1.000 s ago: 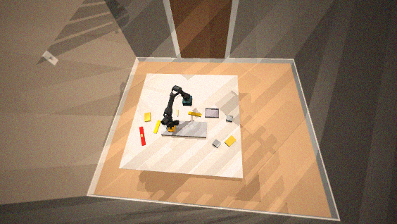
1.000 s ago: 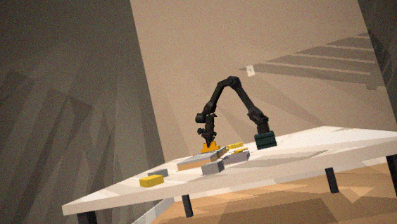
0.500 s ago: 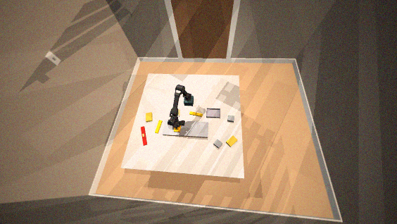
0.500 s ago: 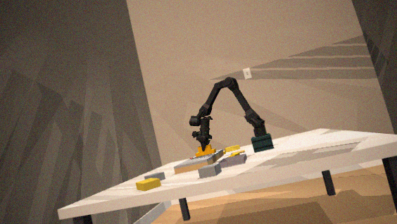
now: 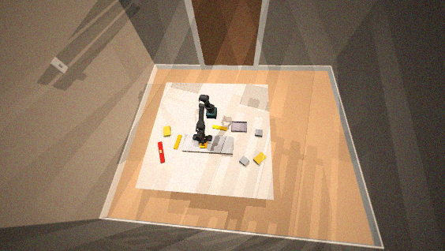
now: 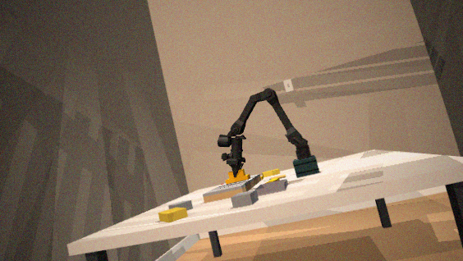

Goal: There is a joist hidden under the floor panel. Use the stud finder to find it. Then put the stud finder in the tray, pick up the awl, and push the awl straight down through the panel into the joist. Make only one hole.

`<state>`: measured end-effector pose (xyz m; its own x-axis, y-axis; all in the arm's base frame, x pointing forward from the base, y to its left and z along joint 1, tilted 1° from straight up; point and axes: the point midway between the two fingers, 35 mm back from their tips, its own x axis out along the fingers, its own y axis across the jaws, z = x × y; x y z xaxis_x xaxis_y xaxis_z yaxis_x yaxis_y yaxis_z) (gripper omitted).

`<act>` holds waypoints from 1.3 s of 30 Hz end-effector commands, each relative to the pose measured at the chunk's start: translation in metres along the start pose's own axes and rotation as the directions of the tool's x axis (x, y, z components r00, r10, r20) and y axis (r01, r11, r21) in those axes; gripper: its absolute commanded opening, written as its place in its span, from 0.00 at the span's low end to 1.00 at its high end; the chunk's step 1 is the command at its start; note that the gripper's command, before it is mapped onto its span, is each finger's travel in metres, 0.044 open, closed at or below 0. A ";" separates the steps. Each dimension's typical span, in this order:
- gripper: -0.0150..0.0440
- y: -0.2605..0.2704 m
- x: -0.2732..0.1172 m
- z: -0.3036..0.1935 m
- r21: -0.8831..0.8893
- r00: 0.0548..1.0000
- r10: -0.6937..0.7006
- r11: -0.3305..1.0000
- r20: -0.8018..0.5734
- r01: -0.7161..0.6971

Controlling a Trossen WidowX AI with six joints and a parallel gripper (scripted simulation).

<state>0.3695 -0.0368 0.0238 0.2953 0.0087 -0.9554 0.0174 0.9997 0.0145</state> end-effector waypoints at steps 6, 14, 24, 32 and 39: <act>0.25 0.036 -0.001 -0.002 -0.004 1.000 0.010 1.000 0.000 -0.010; 0.25 0.063 -0.001 -0.002 -0.004 1.000 0.012 1.000 0.000 -0.012; 0.25 0.096 -0.002 -0.003 -0.003 1.000 0.014 1.000 0.000 -0.014; 0.25 0.123 -0.003 -0.003 -0.002 1.000 0.017 1.000 0.000 -0.017; 0.25 0.147 -0.003 -0.003 -0.002 1.000 0.018 1.000 0.000 -0.018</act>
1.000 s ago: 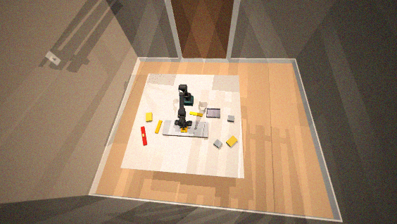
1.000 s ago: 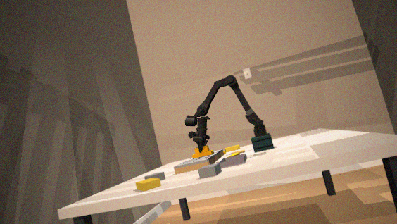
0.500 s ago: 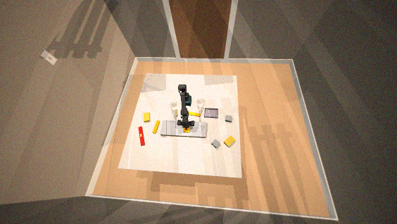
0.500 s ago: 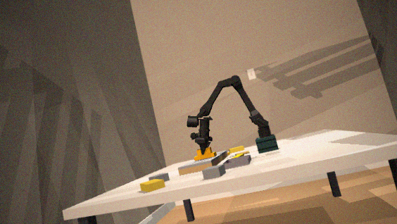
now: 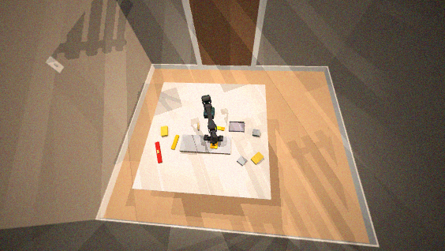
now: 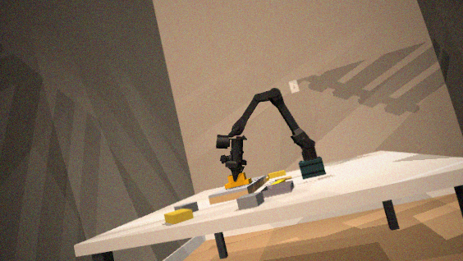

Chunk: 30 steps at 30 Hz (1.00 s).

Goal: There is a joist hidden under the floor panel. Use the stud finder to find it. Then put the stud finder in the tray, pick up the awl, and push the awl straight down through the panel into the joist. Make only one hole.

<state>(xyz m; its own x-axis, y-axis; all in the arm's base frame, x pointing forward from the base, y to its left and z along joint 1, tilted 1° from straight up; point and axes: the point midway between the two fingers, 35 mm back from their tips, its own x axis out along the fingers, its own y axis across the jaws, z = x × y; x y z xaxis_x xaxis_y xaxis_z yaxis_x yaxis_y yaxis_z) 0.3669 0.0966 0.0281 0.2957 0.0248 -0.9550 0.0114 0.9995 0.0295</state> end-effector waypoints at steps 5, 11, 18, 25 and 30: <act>0.25 0.030 0.001 0.001 0.000 1.000 0.004 1.000 0.000 -0.004; 0.25 0.051 0.000 0.001 0.000 1.000 0.005 1.000 -0.001 -0.005; 0.25 0.074 0.000 0.001 0.001 1.000 0.007 1.000 -0.001 -0.007; 0.25 0.098 0.000 0.001 0.002 1.000 0.009 1.000 -0.001 -0.009; 0.25 0.110 -0.001 0.001 0.002 1.000 0.010 1.000 -0.001 -0.010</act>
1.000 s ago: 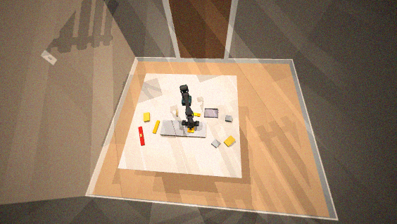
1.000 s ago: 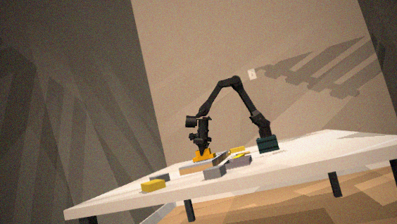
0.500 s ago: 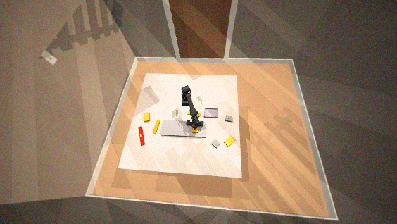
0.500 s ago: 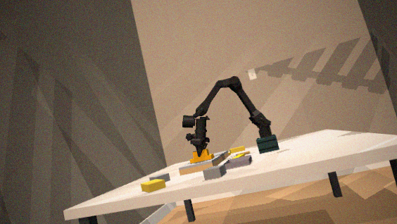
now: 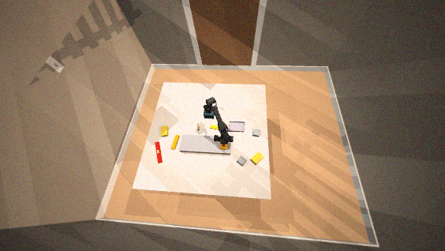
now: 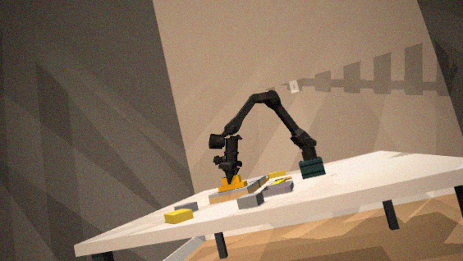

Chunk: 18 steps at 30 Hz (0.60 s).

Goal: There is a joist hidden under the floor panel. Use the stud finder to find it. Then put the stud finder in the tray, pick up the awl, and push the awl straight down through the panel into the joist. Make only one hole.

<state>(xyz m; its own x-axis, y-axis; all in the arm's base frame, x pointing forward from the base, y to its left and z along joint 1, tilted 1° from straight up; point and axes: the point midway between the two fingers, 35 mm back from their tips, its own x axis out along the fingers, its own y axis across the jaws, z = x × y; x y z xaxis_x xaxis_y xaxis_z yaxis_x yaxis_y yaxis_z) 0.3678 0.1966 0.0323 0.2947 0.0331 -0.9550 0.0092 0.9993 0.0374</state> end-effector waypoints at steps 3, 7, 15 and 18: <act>0.25 0.004 0.000 0.000 -0.003 1.000 0.001 1.000 0.000 -0.001; 0.25 0.004 0.000 0.000 -0.003 1.000 0.001 1.000 0.000 -0.001; 0.25 -0.002 0.001 0.001 0.001 1.000 0.001 1.000 0.000 -0.001; 0.25 -0.012 0.001 0.001 0.001 1.000 0.000 1.000 0.000 0.000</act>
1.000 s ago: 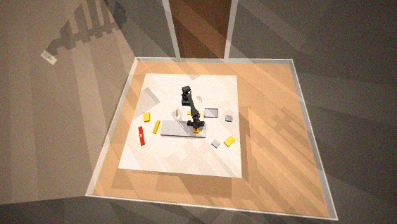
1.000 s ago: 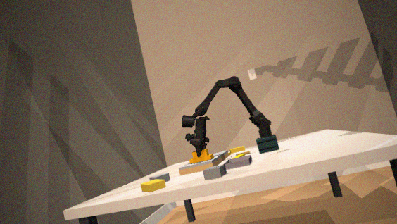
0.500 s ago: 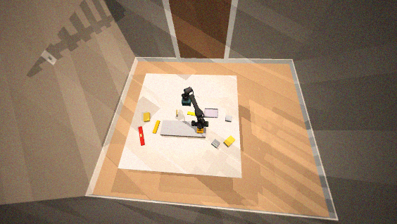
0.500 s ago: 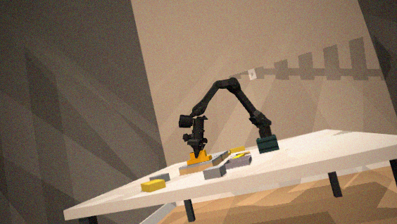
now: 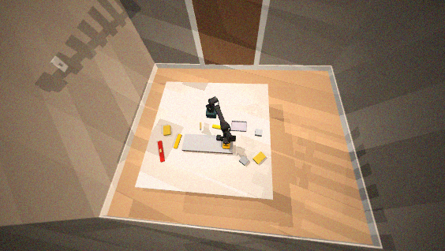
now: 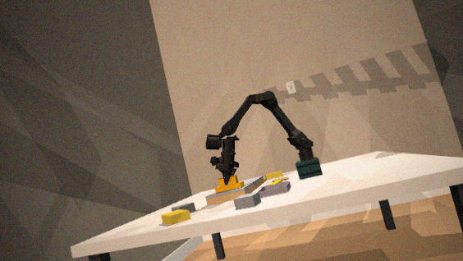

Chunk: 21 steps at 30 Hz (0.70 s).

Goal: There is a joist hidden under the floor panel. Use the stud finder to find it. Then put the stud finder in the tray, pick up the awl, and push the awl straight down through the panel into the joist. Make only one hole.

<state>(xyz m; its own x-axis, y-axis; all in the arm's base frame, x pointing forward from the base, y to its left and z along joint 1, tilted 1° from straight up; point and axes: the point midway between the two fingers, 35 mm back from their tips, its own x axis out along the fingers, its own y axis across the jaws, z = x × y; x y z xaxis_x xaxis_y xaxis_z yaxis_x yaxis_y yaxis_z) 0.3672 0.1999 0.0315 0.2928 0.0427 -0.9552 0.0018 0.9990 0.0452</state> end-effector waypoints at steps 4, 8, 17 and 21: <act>0.25 -0.029 0.000 0.001 0.006 1.000 -0.011 1.000 0.002 0.011; 0.25 -0.042 0.000 0.001 0.005 1.000 -0.012 1.000 0.003 0.012; 0.25 -0.072 0.000 0.001 0.005 1.000 -0.014 1.000 0.003 0.014; 0.25 -0.086 0.000 0.001 0.004 1.000 -0.015 1.000 0.003 0.015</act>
<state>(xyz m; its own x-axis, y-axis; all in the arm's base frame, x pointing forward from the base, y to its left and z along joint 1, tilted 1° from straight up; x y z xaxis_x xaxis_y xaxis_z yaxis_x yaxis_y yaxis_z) 0.3696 0.1297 0.0284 0.2958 0.0332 -0.9547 0.0043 0.9993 0.0361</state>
